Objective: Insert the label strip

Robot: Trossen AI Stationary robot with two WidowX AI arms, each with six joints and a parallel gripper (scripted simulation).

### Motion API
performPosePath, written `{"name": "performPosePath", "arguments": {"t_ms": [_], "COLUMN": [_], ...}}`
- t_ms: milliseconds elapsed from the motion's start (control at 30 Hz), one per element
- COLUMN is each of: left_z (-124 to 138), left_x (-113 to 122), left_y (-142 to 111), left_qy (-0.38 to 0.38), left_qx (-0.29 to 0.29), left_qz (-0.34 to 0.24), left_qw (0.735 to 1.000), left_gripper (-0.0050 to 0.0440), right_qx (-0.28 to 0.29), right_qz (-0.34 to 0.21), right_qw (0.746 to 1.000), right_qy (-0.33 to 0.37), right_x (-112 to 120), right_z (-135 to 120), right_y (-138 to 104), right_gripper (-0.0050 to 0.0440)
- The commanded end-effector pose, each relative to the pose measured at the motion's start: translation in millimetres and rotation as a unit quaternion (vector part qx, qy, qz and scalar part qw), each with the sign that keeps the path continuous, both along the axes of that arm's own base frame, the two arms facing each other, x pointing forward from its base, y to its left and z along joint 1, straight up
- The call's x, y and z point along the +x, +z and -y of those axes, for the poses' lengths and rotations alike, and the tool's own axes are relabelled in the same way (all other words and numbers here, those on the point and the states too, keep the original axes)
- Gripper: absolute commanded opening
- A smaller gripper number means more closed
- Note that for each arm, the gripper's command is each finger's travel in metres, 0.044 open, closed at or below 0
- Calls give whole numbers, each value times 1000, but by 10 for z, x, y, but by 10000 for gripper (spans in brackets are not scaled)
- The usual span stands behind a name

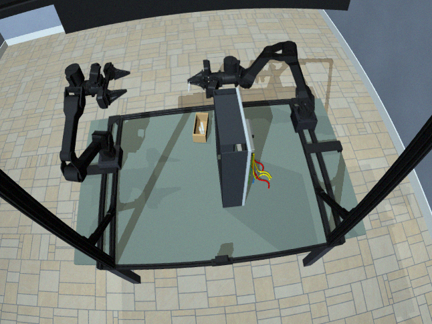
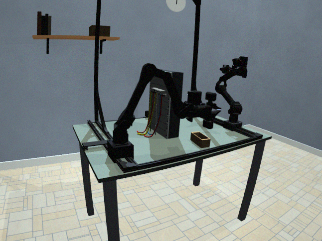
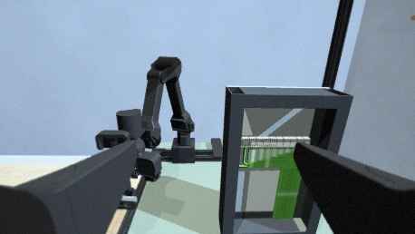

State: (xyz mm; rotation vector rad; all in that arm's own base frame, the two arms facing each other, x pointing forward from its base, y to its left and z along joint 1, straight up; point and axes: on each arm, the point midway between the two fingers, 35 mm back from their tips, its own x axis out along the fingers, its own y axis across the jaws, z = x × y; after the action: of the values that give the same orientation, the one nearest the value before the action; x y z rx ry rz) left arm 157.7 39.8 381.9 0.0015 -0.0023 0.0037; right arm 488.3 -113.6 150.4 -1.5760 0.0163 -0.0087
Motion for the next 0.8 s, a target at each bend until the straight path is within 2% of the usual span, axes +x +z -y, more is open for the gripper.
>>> {"name": "performPosePath", "arguments": {"t_ms": [0, 767], "left_z": [4, 4], "left_x": [-3, -3], "left_y": [16, 16], "left_qy": [-2, -2], "left_qx": [2, 2], "left_qz": [-1, -1], "left_qw": [1000, 1000], "left_gripper": [440, 440], "right_qx": [-10, -20], "right_qz": [17, 21], "right_qw": [1000, 999], "right_qy": [-3, -21], "right_x": [-71, -457], "right_z": [-171, -820], "right_y": [277, 695], "right_gripper": [-50, -50]}}
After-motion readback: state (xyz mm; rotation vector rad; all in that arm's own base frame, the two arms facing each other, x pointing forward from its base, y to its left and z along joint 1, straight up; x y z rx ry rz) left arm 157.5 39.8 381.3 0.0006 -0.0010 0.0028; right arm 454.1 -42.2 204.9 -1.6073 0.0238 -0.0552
